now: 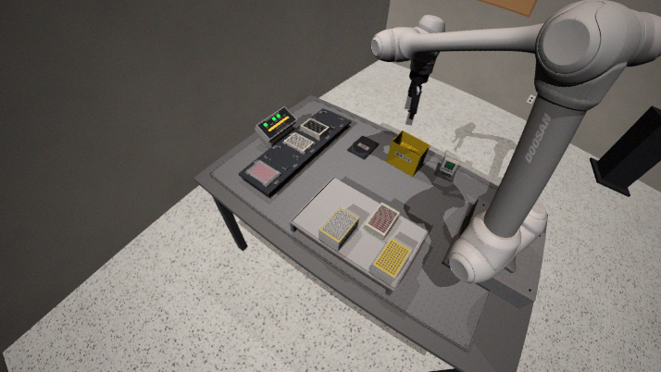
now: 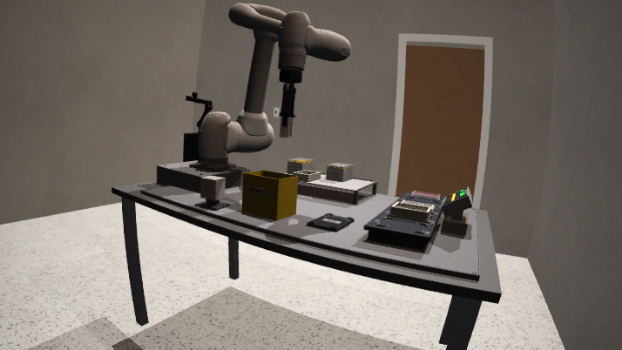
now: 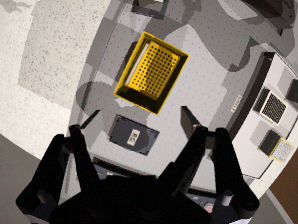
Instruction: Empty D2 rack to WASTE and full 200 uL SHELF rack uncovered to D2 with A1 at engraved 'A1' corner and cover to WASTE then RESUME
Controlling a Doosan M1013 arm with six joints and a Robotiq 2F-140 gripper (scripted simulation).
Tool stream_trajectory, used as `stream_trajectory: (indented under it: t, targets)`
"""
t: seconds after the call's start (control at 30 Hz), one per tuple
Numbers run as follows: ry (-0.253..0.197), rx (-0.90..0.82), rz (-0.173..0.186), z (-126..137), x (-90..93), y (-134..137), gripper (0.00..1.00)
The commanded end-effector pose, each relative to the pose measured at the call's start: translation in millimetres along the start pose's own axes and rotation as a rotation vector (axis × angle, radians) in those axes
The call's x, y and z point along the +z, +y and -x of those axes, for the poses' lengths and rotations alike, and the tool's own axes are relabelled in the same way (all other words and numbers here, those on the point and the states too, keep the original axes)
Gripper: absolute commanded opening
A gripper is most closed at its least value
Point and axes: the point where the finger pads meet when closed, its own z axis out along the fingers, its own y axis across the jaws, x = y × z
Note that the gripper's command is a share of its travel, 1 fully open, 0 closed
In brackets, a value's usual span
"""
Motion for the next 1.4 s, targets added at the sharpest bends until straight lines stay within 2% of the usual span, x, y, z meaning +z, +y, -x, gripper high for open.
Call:
stream_trajectory:
  t: [0.0,0.43,0.77,1.37]
  targets:
    - [0.000,-0.063,0.000,0.0,-0.1,0.0,0.77]
    - [0.000,-0.278,0.000,0.0,-0.1,0.0,0.77]
    - [0.000,-0.478,0.000,44.3,3.4,-21.9,0.77]
    - [0.000,-0.778,0.000,44.3,3.4,-21.9,0.77]
